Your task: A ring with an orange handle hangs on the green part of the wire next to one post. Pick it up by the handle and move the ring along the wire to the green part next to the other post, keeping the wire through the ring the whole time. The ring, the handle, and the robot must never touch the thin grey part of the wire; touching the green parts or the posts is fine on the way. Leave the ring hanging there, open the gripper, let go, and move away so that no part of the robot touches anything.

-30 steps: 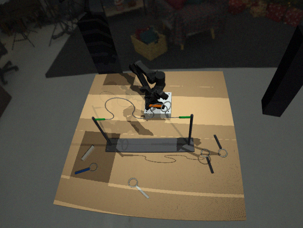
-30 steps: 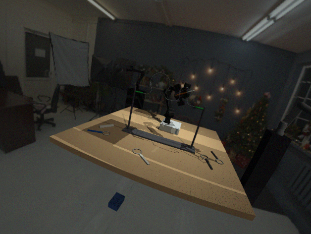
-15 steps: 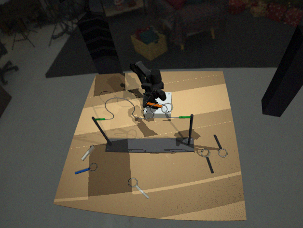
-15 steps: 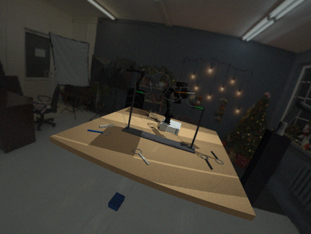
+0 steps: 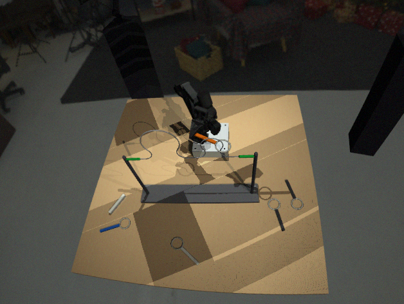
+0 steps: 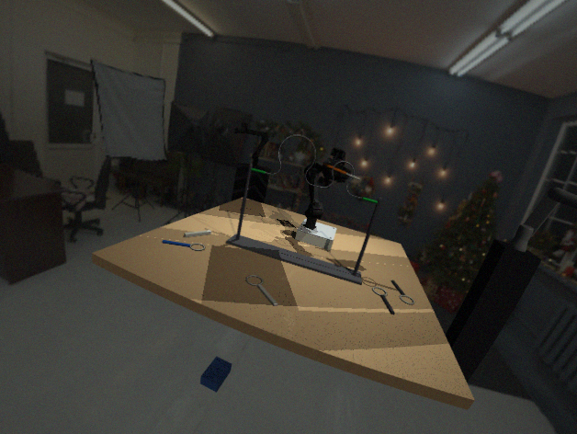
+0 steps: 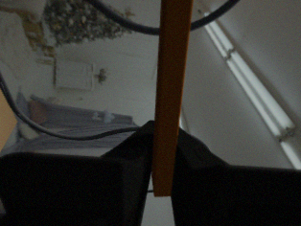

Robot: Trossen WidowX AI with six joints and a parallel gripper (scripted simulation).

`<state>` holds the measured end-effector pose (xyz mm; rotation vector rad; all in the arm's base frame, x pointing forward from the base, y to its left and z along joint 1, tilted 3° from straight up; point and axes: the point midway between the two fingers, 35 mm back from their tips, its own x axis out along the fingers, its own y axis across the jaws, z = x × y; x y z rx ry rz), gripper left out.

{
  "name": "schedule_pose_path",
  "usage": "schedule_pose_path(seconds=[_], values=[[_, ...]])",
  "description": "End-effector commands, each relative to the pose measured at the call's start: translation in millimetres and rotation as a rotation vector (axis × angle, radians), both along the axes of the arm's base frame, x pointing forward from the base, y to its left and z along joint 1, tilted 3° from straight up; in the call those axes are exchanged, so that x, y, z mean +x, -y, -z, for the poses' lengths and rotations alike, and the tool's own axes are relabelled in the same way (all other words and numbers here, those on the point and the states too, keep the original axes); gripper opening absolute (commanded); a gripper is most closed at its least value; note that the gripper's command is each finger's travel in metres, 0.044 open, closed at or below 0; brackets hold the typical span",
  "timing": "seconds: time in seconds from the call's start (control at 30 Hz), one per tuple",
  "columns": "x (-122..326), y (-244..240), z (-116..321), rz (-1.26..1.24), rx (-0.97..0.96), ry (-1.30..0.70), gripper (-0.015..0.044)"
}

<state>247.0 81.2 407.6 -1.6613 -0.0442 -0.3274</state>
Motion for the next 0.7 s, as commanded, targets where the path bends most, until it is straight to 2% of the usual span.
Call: schedule_pose_path(seconds=[0.0, 0.37, 0.67], values=[[-0.5, -0.5, -4.6, 0.005, -0.084, 0.021, -0.015], [-0.4, 0.6, -6.4, 0.014, -0.188, 0.046, -0.015], [1.8, 5.9, 7.3, 0.012, -0.14, 0.035, -0.015]])
